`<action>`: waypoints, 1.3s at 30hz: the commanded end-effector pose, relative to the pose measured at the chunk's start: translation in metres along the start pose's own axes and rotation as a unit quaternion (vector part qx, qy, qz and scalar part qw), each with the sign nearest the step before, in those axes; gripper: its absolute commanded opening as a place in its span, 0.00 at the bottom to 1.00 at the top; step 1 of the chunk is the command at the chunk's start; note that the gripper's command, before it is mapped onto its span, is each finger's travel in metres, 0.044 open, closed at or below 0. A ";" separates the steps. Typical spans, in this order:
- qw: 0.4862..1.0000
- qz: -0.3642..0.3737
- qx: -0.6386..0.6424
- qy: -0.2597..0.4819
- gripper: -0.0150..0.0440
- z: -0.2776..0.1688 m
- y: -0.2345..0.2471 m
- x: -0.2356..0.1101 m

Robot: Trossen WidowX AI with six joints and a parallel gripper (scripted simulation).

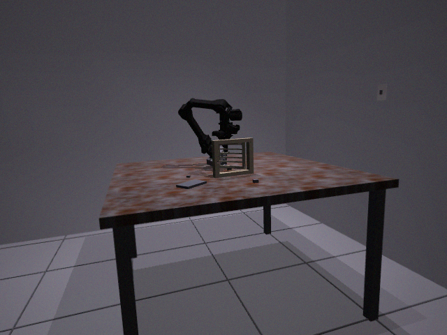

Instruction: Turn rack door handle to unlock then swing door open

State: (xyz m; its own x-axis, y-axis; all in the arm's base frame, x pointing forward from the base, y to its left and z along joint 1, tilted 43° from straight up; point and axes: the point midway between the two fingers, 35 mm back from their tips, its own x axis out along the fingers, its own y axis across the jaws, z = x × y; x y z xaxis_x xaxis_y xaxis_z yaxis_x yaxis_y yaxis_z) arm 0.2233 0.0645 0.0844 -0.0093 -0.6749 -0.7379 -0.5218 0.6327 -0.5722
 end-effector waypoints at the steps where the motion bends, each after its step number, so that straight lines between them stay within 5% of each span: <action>1: 0.999 0.000 0.037 -0.002 0.29 0.003 0.008 0.001; 39: 0.944 0.004 0.330 -0.003 0.29 0.050 0.090 0.000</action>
State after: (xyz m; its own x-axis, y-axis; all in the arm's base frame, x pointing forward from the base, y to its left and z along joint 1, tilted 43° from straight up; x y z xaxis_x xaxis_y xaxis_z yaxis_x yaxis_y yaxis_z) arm 0.2158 0.1350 0.0202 -0.0007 -0.6734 -0.7393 0.0576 0.7380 -0.6723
